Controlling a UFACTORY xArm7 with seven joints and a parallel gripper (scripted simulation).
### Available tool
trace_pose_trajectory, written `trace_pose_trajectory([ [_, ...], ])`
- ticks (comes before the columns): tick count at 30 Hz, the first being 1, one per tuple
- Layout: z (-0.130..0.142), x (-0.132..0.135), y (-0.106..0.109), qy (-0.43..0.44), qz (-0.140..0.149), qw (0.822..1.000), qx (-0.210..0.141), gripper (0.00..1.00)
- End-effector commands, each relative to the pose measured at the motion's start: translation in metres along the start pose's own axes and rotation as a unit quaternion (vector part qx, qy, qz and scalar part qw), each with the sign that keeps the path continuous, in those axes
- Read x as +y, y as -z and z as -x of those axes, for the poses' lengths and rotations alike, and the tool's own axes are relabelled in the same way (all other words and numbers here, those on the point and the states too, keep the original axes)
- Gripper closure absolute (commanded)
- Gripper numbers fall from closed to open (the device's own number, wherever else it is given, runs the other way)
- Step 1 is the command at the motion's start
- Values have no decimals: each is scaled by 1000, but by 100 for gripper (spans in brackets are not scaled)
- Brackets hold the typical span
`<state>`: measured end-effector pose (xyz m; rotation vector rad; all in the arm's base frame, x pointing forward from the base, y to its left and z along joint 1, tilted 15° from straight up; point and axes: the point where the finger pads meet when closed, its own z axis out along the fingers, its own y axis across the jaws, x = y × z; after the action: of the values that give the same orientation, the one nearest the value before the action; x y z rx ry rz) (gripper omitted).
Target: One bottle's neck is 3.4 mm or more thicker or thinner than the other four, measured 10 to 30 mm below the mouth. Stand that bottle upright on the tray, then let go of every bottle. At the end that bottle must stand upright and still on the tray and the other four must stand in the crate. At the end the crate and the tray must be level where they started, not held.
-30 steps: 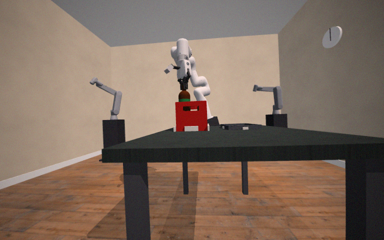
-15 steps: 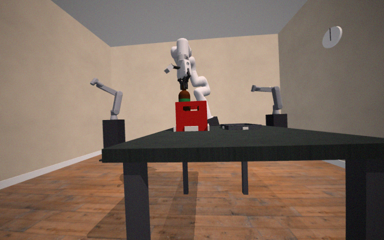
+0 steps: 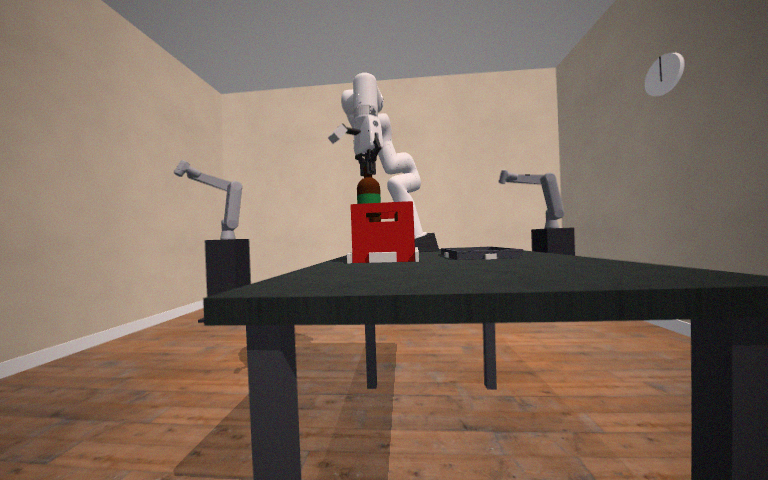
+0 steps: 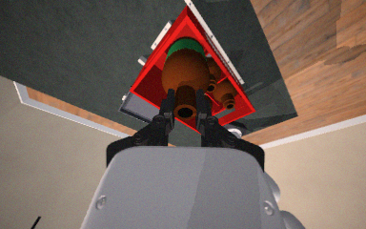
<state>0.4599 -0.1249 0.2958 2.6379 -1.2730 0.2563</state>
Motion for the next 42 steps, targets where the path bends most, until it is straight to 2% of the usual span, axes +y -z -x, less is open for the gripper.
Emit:
trace_pose_trajectory([
  [1,-1,-1,4,0,-1,1000,1,100],
  [24,0,-1,26,0,-1,1000,1,100],
  [42,0,-1,30,0,-1,1000,1,100],
])
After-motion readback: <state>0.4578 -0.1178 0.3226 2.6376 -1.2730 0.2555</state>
